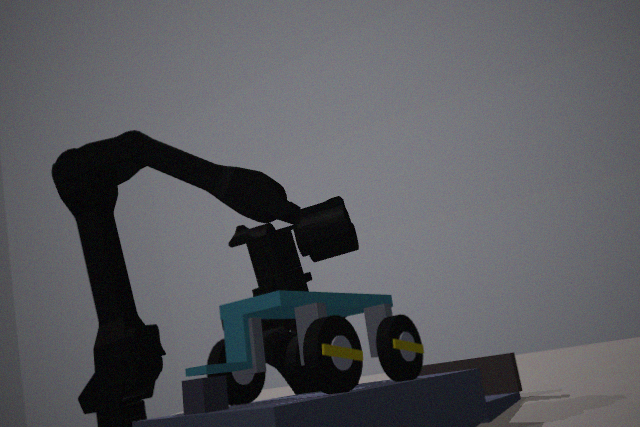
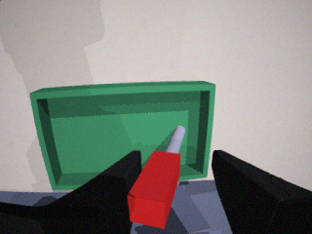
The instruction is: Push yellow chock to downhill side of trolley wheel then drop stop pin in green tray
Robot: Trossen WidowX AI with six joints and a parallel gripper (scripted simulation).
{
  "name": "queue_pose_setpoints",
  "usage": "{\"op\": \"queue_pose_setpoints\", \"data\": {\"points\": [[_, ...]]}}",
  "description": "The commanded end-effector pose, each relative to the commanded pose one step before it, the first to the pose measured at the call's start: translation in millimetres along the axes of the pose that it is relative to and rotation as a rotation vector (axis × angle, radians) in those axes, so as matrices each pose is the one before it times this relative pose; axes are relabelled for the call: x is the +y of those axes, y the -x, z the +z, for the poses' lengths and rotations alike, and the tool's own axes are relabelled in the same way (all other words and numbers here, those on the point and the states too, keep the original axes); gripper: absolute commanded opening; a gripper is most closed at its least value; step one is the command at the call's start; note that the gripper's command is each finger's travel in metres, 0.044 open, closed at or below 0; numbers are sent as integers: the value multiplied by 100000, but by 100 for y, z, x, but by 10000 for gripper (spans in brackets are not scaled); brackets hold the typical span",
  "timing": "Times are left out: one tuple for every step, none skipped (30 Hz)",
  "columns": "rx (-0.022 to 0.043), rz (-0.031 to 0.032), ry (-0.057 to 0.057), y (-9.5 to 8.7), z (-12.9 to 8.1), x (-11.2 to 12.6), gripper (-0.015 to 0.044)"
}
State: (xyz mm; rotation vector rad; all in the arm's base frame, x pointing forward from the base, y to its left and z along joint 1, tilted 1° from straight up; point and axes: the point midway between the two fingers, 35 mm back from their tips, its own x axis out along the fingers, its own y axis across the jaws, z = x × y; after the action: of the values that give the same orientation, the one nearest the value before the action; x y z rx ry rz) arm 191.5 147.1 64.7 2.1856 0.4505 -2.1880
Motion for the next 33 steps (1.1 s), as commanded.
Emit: {"op": "queue_pose_setpoints", "data": {"points": [[246, -422, 498, -59, -34, 292, 190], [0, 6, 0, -17, 4, 73, 190], [0, 6, 0, -18, 4, 73, 190], [0, 6, 0, -18, 4, 73, 190], [0, 6, 0, -19, 4, 72, 190], [0, 6, 0, -19, 3, 72, 190], [0, 6, 0, -19, 3, 72, 190], [0, 6, 0, -20, 3, 72, 190], [0, 6, 0, -20, 3, 72, 190], [0, 6, 0, -21, 3, 71, 190], [0, 5, 0, -21, 3, 71, 190], [0, 5, 0, -21, 3, 70, 190], [0, 5, 0, -22, 2, 70, 190], [0, 5, 0, -23, 2, 70, 190], [0, 5, 0, -23, 2, 71, 190], [0, 5, 0, -24, 2, 70, 190], [0, 5, 0, -24, 2, 70, 190], [0, 5, 0, -25, 2, 70, 190], [0, 5, 0, -25, 2, 69, 190], [0, 5, 0, -26, 2, 69, 190], [0, 5, 0, -26, 2, 69, 190], [0, 5, 0, -27, 2, 69, 190], [0, 5, 0, -27, 2, 69, 190], [0, 5, 0, -27, 1, 68, 190], [0, 5, 0, -27, 1, 68, 190], [0, 5, 0, -28, 1, 67, 190], [0, 5, 0, -28, 1, 66, 190], [0, 5, 0, -28, 0, 66, 190], [0, 5, 0, -28, 0, 65, 190], [0, 5, 0, -28, 0, 65, 190], [0, 5, 0, -29, 0, 65, 190], [0, 5, 0, -30, 1, 65, 190], [0, 5, 0, -31, 1, 64, 190]]}}
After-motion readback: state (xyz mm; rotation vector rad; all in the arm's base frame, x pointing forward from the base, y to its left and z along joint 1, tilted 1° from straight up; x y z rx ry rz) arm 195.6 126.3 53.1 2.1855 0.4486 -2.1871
